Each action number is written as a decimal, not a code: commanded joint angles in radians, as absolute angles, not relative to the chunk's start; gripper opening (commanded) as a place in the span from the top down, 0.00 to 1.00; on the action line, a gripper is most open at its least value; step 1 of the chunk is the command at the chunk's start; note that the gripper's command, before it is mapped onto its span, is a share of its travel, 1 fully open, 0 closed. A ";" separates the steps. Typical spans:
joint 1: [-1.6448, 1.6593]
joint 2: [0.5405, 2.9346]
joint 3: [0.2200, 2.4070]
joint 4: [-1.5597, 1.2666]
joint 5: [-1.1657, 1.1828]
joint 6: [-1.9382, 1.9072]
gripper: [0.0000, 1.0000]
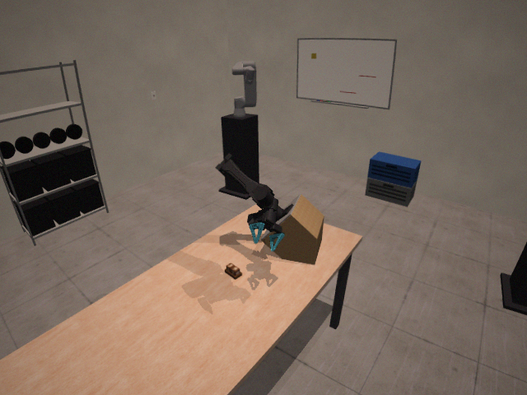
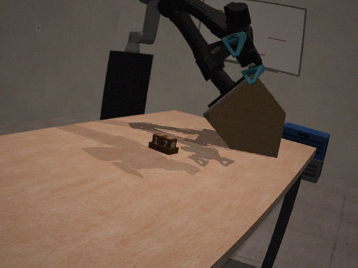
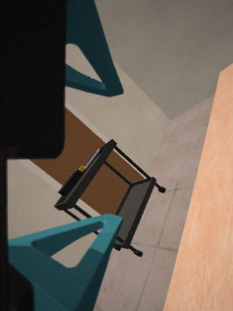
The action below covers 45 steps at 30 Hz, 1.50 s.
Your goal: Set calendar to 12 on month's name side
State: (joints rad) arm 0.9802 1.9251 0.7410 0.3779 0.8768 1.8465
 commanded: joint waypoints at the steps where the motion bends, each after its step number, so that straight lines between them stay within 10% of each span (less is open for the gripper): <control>1: 0.997 1.915 0.753 0.379 0.876 1.841 0.00; 21: 0.969 1.897 0.774 0.349 0.875 1.817 0.00; 45: 0.715 1.792 0.967 -0.350 0.875 1.198 0.00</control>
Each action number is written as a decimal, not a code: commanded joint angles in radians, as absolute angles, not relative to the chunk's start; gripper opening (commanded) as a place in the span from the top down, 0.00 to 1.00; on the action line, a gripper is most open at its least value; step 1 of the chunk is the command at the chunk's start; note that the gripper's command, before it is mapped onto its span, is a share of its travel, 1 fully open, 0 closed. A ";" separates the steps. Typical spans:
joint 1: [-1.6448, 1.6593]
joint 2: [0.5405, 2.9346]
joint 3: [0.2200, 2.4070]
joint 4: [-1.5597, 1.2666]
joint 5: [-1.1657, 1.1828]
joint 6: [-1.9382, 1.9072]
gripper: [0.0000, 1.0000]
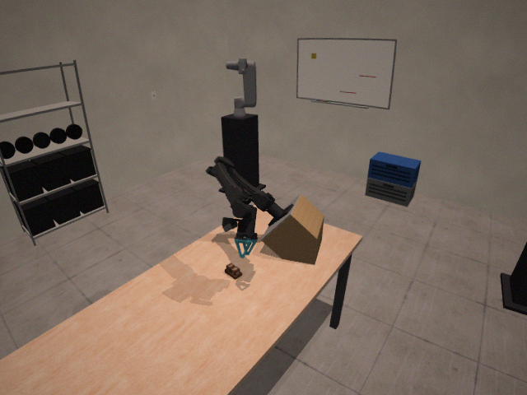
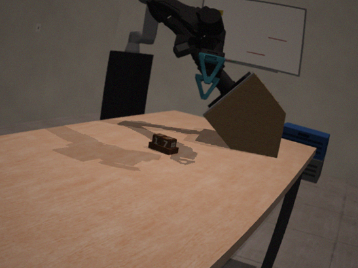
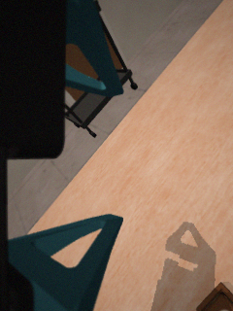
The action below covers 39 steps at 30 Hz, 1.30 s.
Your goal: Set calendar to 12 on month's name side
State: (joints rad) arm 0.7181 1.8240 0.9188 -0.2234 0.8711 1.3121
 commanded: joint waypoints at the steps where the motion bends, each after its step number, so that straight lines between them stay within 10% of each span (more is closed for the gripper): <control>1: 0.706 1.788 0.974 -0.377 0.875 1.174 0.00; 39: 0.464 1.694 1.169 -1.095 0.869 0.536 0.00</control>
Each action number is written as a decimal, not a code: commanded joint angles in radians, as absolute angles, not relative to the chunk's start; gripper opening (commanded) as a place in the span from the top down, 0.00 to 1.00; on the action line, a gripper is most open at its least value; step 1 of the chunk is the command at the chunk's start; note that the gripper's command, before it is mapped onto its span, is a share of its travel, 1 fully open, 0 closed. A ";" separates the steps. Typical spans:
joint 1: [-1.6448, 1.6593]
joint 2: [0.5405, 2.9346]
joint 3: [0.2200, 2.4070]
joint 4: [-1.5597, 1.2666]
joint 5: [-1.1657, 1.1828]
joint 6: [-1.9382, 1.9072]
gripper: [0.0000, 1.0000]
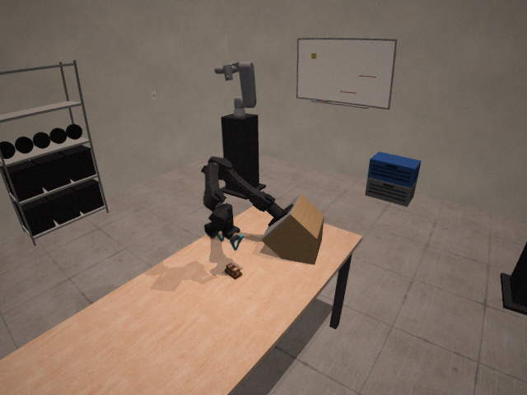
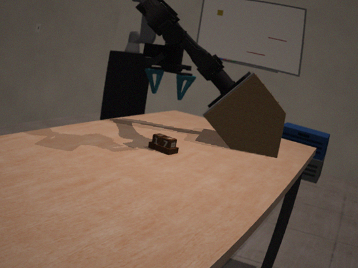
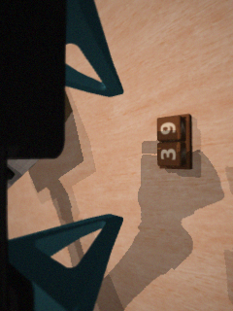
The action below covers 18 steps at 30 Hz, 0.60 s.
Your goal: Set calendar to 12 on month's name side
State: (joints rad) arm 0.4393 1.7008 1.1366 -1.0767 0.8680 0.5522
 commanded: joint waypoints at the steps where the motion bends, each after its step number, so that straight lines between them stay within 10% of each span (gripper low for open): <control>1: 0.464 1.694 1.169 -1.095 0.869 0.536 0.00; 18: 0.463 1.693 1.166 -1.085 0.869 0.538 0.00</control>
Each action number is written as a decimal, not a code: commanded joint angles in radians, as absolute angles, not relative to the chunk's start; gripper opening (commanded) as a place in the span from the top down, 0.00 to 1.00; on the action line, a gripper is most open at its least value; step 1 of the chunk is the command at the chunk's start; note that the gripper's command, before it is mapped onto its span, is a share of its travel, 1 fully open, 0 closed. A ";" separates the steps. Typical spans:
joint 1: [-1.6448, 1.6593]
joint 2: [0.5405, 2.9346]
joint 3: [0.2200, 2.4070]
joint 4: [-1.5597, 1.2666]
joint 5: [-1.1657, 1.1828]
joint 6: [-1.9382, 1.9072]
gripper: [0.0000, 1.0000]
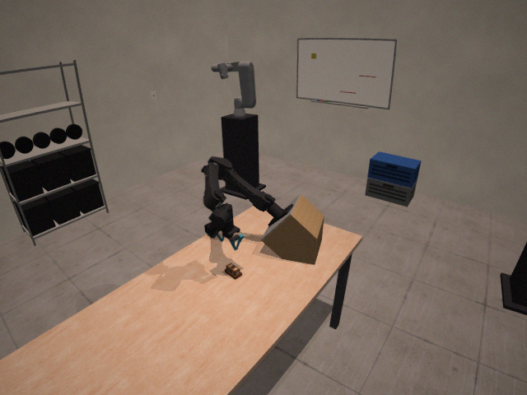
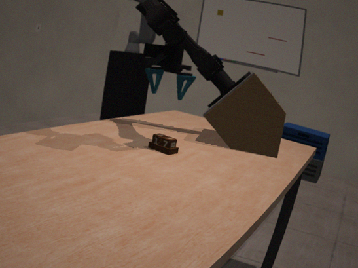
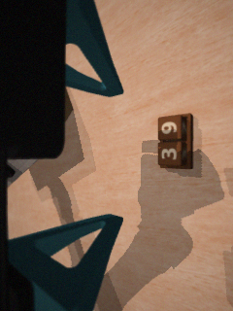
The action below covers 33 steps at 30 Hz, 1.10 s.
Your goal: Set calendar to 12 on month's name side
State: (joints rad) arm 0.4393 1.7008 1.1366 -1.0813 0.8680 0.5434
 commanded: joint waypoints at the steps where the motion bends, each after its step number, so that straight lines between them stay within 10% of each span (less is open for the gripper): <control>1: 0.463 1.693 1.166 -1.085 0.869 0.538 0.00; 33: 0.462 1.697 1.164 -1.063 0.870 0.485 0.00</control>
